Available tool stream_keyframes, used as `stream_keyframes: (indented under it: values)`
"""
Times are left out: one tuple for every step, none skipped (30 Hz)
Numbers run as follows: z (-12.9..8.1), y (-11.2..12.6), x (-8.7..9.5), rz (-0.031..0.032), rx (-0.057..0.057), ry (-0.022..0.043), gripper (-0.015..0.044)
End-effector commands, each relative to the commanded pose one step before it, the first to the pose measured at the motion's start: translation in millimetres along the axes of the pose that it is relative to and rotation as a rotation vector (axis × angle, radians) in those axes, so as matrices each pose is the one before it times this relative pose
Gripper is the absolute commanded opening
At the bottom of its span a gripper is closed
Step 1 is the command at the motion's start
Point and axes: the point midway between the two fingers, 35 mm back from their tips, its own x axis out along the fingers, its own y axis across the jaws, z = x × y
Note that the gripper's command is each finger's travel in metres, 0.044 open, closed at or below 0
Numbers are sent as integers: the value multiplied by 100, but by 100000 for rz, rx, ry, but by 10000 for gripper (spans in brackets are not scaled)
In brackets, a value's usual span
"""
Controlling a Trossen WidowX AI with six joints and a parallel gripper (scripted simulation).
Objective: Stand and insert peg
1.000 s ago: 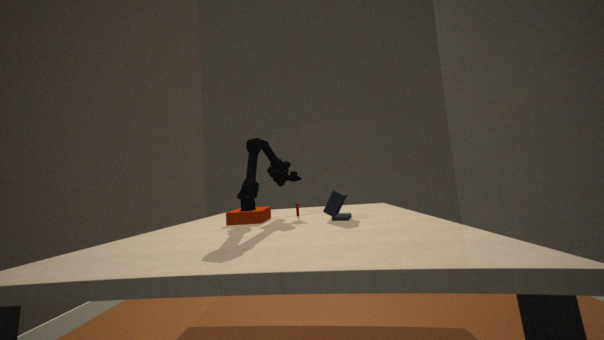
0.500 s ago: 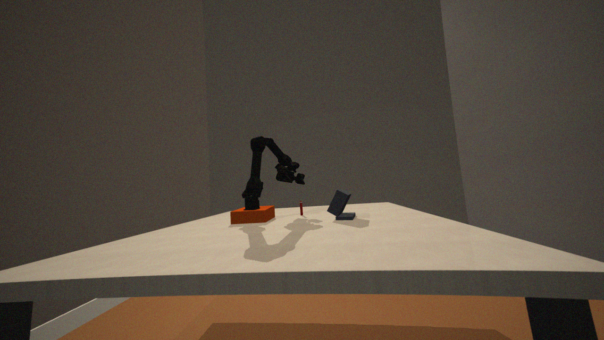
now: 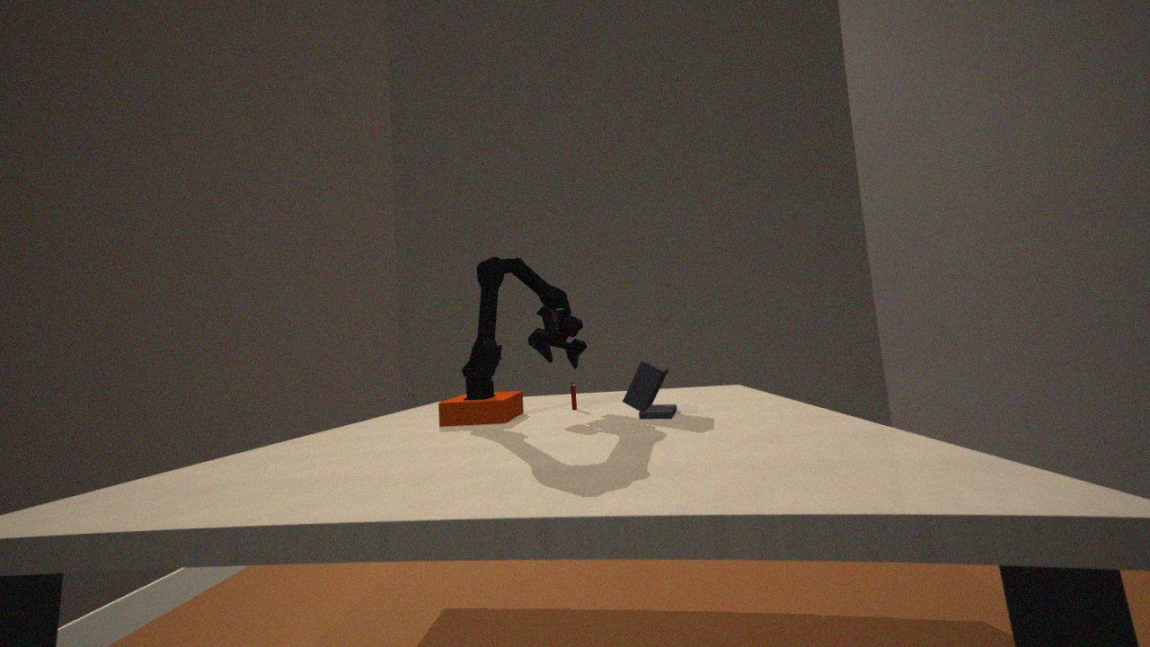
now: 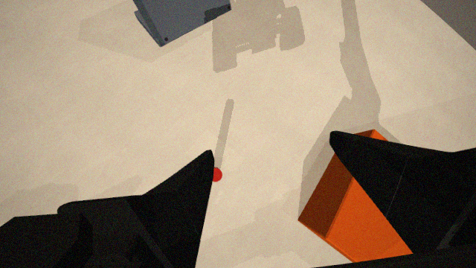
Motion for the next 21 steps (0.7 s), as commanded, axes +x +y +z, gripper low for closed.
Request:
stream_keyframes:
  values:
    - [-236, 485, 313, 2518, -1044, 13256, 440]
    - [-49, 136, 87, 751, -393, 3088, 440]
    - [-39, 146, 75, 879, -410, 3047, 440]
    - [-28, 156, 63, 1004, -428, 2999, 440]
    - [-17, 165, 51, 1127, -447, 2946, 440]
    - [-6, 174, 38, 1248, -469, 2890, 440]
    - [5, 182, 26, 1367, -492, 2829, 440]
    - [16, 190, 13, 1482, -517, 2764, 440]
    - [27, 198, 1, 1595, -543, 2695, 440]
    - [35, 204, -12, 1700, -580, 2627, 440]
    - [35, 208, -23, 1788, -641, 2572, 440]
    - [37, 213, -34, 1879, -698, 2515, 440]
    - [48, 220, -47, 1990, -734, 2448, 440]
    - [59, 226, -59, 2088, -769, 2363, 440]
    - [69, 232, -72, 2182, -806, 2276, 440]
    - [79, 236, -84, 2262, -840, 2176, 440]
    - [70, 190, -75, 1856, -695, 1661, 440]
    - [45, 116, -49, 1138, -429, 968, 440]
    - [15, 39, -17, 383, -145, 318, 440]
    - [0, 0, 0, 0, 0, 0, 440]
    - [0, 0, 0, 0, 0, 0, 440]
